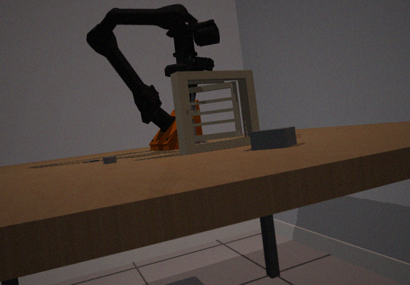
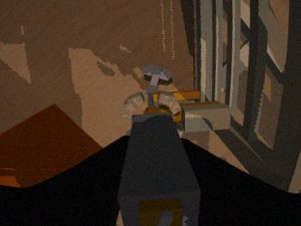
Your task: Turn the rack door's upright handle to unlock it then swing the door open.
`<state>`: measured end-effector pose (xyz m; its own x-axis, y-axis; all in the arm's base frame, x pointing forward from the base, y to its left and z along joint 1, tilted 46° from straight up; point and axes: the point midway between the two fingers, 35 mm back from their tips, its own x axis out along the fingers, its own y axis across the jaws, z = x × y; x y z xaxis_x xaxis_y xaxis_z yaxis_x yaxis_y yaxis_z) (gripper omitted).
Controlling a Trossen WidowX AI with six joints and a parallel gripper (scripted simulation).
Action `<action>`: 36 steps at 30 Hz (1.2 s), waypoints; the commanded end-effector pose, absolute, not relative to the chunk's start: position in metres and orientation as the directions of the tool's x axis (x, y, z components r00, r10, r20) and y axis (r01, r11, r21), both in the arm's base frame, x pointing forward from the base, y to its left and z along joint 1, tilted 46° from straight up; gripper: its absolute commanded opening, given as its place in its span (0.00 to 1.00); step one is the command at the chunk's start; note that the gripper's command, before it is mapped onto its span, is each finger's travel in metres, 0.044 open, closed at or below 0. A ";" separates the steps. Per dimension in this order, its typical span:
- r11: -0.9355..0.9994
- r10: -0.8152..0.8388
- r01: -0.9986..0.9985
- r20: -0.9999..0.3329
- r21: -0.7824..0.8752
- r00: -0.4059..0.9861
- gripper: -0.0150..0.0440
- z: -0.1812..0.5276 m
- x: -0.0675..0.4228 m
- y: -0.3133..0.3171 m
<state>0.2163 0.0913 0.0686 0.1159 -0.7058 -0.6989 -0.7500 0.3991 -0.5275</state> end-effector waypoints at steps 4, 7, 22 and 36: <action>0.464 -0.705 -0.668 -0.699 -0.582 0.120 0.29 0.060 0.210 0.098; 0.488 -0.705 -0.634 -0.699 -0.600 0.120 0.29 0.055 0.206 0.102; 0.591 -0.703 -0.448 -0.701 -0.670 0.119 0.29 0.032 0.193 0.122; 0.666 -0.702 -0.241 -0.702 -0.706 0.119 0.29 0.009 0.186 0.145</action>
